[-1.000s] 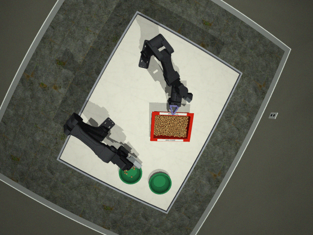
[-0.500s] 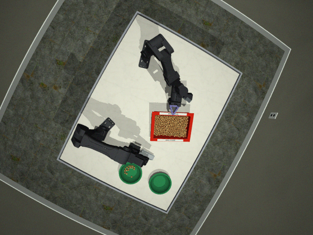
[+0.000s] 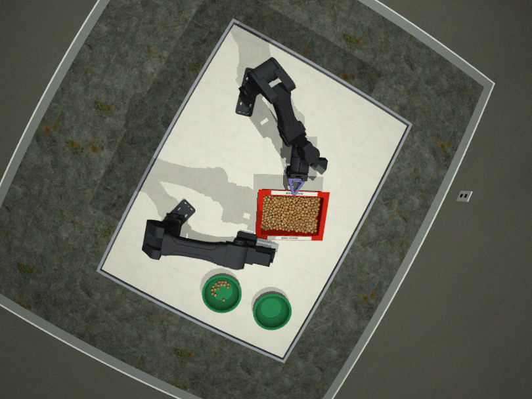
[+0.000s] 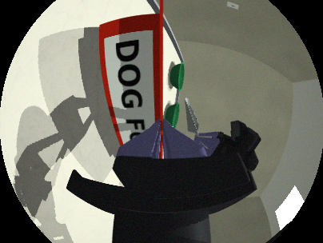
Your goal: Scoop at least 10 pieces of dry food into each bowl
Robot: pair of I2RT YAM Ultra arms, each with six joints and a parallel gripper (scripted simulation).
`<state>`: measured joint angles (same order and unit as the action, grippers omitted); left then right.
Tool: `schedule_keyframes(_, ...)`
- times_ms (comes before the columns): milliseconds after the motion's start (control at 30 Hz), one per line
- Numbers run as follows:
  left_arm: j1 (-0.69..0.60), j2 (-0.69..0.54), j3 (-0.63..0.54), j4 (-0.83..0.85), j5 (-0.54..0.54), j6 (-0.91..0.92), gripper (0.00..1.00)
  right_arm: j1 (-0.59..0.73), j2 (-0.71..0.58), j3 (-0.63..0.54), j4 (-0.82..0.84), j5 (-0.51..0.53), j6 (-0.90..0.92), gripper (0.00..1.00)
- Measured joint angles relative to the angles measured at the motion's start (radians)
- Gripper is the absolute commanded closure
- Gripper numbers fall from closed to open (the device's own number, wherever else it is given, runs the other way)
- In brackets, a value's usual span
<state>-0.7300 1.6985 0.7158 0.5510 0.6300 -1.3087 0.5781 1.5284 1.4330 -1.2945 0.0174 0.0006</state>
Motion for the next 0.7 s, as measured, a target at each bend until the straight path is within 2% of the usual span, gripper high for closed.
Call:
schedule_keyframes(400, 0.000, 0.000, 0.000, 0.000, 0.000, 0.000, 1.00, 0.173, 0.180, 0.167, -0.042, -0.002, 0.000, 1.00)
schedule_keyframes(700, 0.000, 0.000, 0.000, 0.000, 0.000, 0.000, 1.00, 0.179, 0.183, 0.182, -0.049, -0.002, -0.001, 1.00)
